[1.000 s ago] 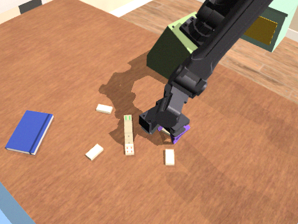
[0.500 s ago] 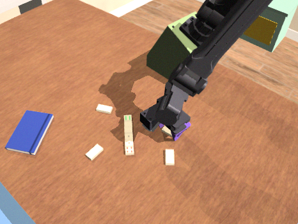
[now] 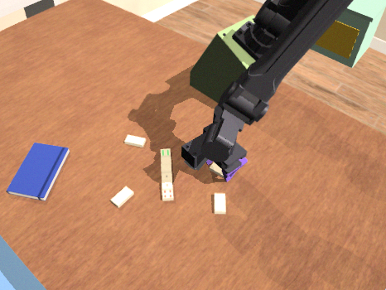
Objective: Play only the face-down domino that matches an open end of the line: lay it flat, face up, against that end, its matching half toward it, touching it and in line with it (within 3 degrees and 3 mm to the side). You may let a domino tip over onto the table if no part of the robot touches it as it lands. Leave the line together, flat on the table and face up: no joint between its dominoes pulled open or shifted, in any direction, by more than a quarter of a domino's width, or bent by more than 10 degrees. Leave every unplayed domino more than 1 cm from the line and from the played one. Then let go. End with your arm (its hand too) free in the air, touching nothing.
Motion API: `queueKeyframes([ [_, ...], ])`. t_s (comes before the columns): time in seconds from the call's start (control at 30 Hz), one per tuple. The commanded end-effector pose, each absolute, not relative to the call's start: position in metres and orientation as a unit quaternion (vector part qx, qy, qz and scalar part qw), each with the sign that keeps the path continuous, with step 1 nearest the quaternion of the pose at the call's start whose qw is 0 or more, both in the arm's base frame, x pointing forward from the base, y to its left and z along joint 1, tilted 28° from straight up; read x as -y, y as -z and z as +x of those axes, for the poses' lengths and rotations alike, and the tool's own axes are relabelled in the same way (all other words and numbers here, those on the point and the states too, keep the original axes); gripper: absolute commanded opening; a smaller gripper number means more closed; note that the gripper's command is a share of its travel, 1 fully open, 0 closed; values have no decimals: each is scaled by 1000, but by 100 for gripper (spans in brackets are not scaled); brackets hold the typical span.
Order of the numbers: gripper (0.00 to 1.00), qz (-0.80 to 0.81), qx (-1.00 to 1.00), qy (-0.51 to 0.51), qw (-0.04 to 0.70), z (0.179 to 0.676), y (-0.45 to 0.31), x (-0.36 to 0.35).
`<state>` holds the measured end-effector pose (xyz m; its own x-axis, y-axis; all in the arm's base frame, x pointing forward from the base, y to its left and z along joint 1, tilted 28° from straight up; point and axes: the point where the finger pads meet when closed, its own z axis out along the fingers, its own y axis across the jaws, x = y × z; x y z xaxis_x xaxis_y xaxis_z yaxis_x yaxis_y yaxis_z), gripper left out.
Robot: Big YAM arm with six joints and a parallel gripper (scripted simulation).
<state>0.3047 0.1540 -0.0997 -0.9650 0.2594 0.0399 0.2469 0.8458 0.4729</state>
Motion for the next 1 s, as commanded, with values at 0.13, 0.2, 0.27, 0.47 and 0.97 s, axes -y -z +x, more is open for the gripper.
queueKeyframes([
  [0.13, 69, 126, -962, -244, 10, 301, 99, -153],
  [0.2, 69, 131, -961, -244, 13, 304, 99, -153],
  [0.27, 69, 130, -961, -244, 12, 302, 99, -153],
  [0.47, 69, 125, -962, -243, 9, 299, 99, -152],
  [0.97, 69, 125, -962, -243, 9, 298, 99, -152],
])
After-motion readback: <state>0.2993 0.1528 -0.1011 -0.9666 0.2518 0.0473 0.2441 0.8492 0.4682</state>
